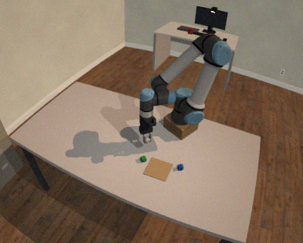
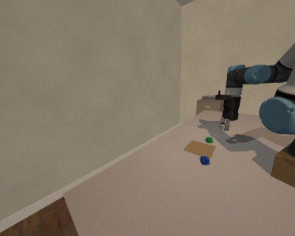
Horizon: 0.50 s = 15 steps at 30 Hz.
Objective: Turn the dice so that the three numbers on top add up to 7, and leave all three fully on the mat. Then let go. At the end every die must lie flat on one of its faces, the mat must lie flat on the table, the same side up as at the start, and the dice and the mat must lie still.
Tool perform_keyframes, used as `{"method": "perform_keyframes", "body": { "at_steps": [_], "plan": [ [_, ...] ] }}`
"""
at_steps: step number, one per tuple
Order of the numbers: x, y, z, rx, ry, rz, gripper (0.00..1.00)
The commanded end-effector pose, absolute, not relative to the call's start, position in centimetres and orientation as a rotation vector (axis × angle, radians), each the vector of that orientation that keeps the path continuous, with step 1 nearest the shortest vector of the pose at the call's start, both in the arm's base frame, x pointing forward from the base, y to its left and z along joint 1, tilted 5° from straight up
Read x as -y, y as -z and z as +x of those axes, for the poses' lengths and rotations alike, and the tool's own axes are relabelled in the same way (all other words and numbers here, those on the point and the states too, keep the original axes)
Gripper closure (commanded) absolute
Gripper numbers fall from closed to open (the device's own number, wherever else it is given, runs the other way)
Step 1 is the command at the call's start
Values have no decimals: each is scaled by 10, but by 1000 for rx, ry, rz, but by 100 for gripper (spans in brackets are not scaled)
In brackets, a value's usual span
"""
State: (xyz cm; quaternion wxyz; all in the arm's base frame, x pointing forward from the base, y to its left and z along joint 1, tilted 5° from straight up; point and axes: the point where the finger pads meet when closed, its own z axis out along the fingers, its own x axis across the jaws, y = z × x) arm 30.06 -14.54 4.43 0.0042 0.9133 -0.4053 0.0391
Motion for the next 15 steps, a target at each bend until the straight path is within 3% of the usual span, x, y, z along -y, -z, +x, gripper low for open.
{"method": "perform_keyframes", "body": {
  "at_steps": [1, 15],
  "plan": [
    [144, -44, 301, 1199, -124, 2890, 43],
    [137, -43, 300, 734, -119, 3029, 43]
  ]
}}
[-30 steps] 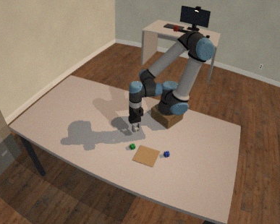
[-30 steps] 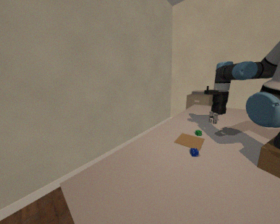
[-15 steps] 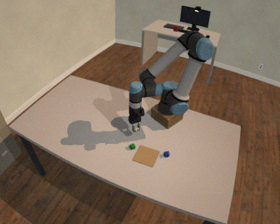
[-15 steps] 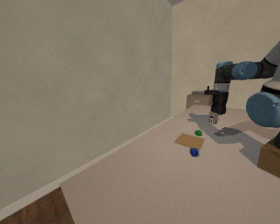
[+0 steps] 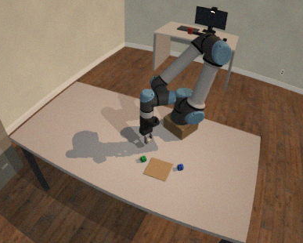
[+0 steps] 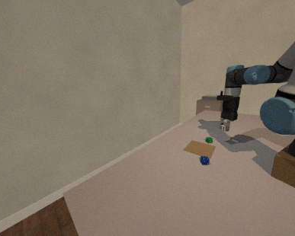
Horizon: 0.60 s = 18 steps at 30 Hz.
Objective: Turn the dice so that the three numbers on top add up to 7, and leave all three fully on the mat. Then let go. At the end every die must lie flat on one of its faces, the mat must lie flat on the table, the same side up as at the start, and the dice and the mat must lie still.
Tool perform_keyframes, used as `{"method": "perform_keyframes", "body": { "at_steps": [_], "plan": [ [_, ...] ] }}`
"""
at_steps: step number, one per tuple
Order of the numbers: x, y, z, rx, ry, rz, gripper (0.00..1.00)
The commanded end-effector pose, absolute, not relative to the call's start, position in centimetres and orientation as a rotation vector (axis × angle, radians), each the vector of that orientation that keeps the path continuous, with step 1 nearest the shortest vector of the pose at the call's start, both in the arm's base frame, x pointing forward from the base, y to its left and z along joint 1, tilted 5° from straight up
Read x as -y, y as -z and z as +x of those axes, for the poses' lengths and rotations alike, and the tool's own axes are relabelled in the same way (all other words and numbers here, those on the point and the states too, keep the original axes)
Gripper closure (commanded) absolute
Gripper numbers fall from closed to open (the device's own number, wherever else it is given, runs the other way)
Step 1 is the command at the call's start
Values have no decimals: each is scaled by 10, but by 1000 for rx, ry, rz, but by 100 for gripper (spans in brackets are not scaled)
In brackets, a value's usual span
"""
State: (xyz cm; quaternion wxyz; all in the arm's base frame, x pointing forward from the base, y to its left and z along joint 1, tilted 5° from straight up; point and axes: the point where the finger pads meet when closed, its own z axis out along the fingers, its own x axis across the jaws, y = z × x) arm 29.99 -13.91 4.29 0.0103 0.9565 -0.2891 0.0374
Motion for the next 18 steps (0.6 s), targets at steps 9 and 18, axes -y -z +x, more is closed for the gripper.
{"method": "perform_keyframes", "body": {
  "at_steps": [9, 18],
  "plan": [
    [132, -41, 298, 353, -114, 3088, 43],
    [129, -40, 295, -100, -105, 3096, 43]
  ]
}}
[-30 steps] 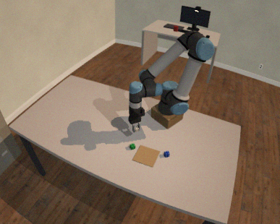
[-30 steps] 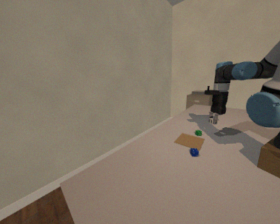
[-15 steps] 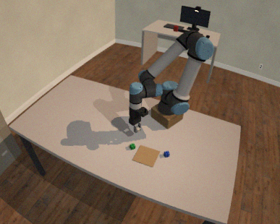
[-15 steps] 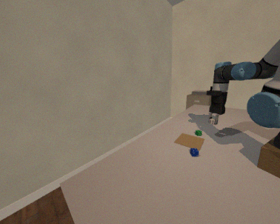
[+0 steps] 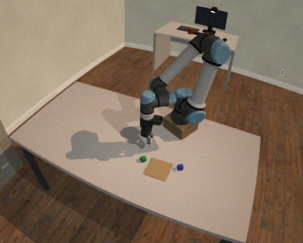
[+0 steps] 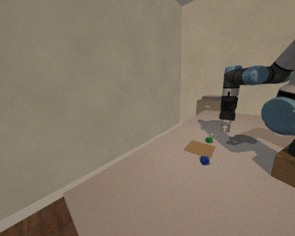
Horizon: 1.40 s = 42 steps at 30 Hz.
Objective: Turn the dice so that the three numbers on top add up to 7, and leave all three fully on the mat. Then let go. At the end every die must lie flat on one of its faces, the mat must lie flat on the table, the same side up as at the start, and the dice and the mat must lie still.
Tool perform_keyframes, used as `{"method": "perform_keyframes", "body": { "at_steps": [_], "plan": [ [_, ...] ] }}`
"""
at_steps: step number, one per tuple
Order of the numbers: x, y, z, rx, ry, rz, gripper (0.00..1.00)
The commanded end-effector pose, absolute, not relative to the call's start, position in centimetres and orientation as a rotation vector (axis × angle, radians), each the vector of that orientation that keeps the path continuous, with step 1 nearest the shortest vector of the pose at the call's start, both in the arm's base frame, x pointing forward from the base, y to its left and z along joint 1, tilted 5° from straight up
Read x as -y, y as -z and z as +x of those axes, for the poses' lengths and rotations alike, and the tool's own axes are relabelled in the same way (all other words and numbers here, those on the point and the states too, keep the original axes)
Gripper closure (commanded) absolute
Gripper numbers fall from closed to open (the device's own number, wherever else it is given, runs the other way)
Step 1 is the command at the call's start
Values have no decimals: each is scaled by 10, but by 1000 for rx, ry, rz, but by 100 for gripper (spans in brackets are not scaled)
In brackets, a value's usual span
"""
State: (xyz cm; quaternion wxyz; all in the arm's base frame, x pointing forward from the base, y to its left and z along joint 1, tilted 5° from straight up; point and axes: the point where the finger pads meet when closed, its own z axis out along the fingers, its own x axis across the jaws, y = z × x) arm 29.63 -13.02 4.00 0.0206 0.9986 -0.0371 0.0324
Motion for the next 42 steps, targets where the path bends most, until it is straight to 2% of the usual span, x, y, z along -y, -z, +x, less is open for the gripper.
{"method": "perform_keyframes", "body": {
  "at_steps": [1, 20, 42],
  "plan": [
    [129, -39, 295, -154, -104, 3093, 43],
    [128, -37, 292, -877, -84, 2955, 43],
    [133, -34, 293, -1824, -49, 2467, 43]
  ]
}}
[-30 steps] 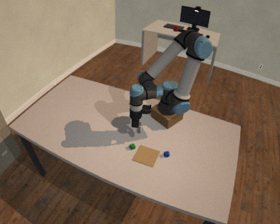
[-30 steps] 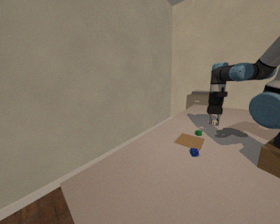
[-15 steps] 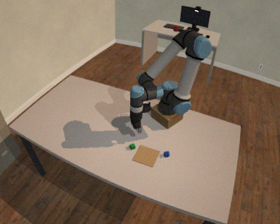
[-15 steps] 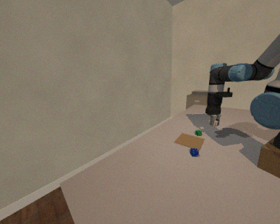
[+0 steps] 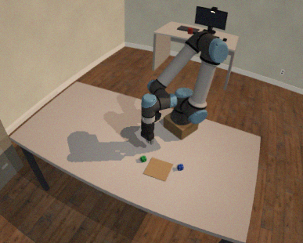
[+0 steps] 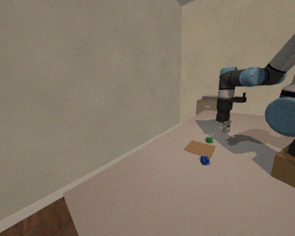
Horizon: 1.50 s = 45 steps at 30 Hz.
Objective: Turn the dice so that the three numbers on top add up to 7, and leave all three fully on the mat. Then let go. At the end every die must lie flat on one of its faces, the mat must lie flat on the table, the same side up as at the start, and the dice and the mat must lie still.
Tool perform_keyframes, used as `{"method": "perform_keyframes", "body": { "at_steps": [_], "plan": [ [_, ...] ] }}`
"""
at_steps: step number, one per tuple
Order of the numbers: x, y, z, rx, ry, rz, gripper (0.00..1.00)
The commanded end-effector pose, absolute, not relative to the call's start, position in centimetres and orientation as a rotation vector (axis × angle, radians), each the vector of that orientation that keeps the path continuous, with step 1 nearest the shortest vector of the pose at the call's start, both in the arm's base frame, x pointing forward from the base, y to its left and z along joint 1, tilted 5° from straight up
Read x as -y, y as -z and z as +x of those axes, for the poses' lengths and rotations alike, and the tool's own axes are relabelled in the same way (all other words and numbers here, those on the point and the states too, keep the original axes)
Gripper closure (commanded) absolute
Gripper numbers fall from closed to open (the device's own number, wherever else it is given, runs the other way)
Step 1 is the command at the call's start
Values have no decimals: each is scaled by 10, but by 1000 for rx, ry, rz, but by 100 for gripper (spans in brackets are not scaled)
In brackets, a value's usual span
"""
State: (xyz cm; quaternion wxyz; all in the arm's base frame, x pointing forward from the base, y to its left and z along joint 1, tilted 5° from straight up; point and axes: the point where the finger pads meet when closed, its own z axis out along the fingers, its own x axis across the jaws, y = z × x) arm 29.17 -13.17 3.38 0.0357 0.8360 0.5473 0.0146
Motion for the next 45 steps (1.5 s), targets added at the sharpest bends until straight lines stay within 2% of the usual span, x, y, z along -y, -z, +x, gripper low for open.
{"method": "perform_keyframes", "body": {
  "at_steps": [1, 24, 45],
  "plan": [
    [134, -33, 293, -1875, -46, 2428, 43],
    [141, -31, 304, -2527, -9, 1729, 43],
    [143, -30, 309, -2695, 4, 1453, 43]
  ]
}}
